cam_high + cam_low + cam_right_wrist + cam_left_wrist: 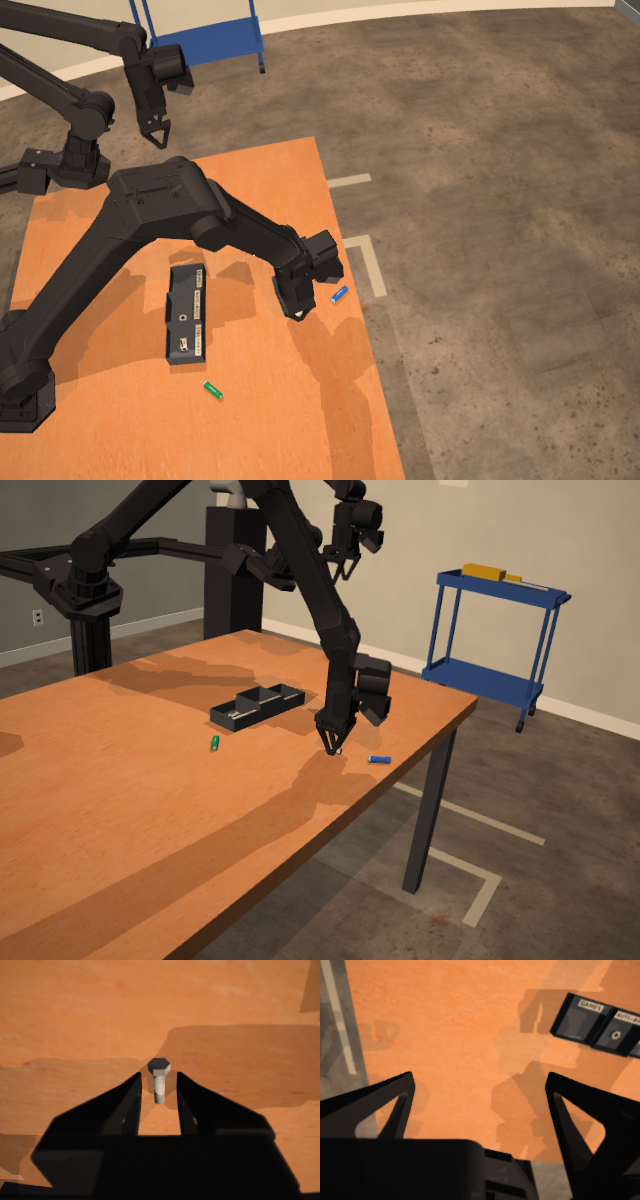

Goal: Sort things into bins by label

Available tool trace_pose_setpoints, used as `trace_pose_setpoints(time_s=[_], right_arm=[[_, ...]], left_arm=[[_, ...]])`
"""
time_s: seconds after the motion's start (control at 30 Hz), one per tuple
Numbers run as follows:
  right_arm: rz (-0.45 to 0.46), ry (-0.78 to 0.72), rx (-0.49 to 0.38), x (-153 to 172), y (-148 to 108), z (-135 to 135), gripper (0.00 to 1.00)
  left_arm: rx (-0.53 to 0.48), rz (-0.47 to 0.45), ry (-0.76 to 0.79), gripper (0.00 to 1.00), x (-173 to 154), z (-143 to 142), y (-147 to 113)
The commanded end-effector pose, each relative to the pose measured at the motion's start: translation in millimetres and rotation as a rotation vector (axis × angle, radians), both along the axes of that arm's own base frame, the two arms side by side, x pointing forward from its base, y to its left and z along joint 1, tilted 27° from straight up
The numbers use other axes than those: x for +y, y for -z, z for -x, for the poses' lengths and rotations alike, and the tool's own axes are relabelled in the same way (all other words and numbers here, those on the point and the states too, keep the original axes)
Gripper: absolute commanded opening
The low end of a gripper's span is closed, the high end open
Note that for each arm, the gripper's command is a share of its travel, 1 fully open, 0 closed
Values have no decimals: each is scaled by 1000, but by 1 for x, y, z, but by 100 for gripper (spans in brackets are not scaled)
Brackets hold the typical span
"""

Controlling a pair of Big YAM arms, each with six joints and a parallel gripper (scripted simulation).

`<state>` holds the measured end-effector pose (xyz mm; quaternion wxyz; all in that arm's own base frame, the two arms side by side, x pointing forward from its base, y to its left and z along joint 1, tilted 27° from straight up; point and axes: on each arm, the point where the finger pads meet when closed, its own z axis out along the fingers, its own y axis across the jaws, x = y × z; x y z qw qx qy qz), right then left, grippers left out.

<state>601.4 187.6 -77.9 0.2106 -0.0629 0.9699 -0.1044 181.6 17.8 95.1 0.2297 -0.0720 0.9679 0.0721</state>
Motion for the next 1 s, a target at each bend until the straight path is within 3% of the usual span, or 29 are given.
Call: trace_pose_setpoints(time_s=[0.0, 0.2, 0.57, 0.6, 0.97], right_arm=[[3, -8, 2, -1, -1, -12, 29], [10, -24, 16, 4, 6, 4, 29], [-5, -26, -22, 8, -9, 0, 29], [-5, -24, -21, 7, -9, 0, 10], [-8, -25, -28, 8, -13, 0, 10]], left_arm=[[14, -2, -1, 100, 2, 5, 5], [14, -2, -1, 100, 2, 5, 5], [14, -2, -1, 100, 2, 5, 5], [14, -2, -1, 100, 2, 5, 5], [14, -2, -1, 100, 2, 5, 5]])
